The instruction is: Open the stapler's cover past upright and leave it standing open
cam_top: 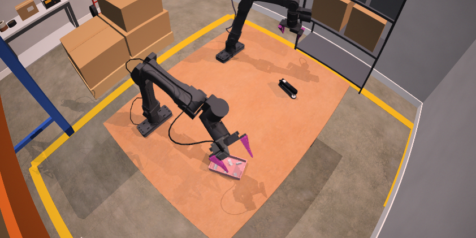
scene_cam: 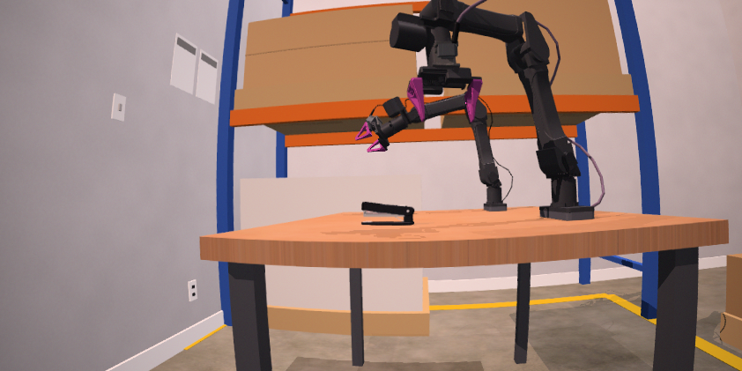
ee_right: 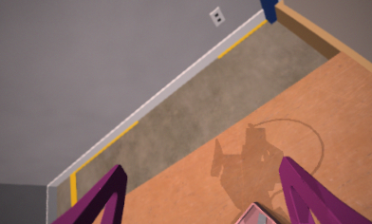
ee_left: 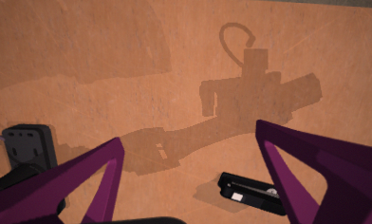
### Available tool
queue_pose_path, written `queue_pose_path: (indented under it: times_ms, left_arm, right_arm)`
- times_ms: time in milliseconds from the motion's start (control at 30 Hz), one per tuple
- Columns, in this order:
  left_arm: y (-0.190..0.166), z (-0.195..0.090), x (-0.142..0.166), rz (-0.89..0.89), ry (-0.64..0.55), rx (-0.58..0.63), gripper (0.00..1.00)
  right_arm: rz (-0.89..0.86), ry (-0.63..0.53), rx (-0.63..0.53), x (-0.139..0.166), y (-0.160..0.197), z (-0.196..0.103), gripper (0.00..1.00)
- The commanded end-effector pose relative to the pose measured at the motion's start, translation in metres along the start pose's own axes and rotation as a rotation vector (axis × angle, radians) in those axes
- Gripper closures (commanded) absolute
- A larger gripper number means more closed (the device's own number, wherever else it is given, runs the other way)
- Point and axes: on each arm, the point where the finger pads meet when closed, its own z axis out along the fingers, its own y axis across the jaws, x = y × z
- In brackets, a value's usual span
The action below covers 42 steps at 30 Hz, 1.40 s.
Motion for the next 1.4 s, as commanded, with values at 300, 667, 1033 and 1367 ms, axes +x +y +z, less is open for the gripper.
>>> queue_pose_path:
  times_ms: [300, 667, 1033, 1367]
  left_arm:
    - [-0.001, -0.004, -0.001, -0.003, -0.004, 0.014, 0.00]
    - [-0.010, -0.005, -0.001, 0.040, -0.024, 0.059, 0.00]
    - [-0.044, 0.004, 0.070, 0.526, -0.081, 0.286, 0.00]
    - [-0.061, 0.012, 0.128, 0.889, -0.126, 0.432, 0.00]
  right_arm:
    - [0.006, -0.017, -0.011, -0.007, 0.003, -0.004, 0.00]
    - [-0.024, -0.043, -0.034, -0.013, 0.007, -0.008, 0.00]
    - [-0.236, -0.192, -0.137, -0.046, -0.004, -0.078, 0.00]
    - [-0.364, -0.285, -0.205, -0.066, -0.011, -0.126, 0.00]
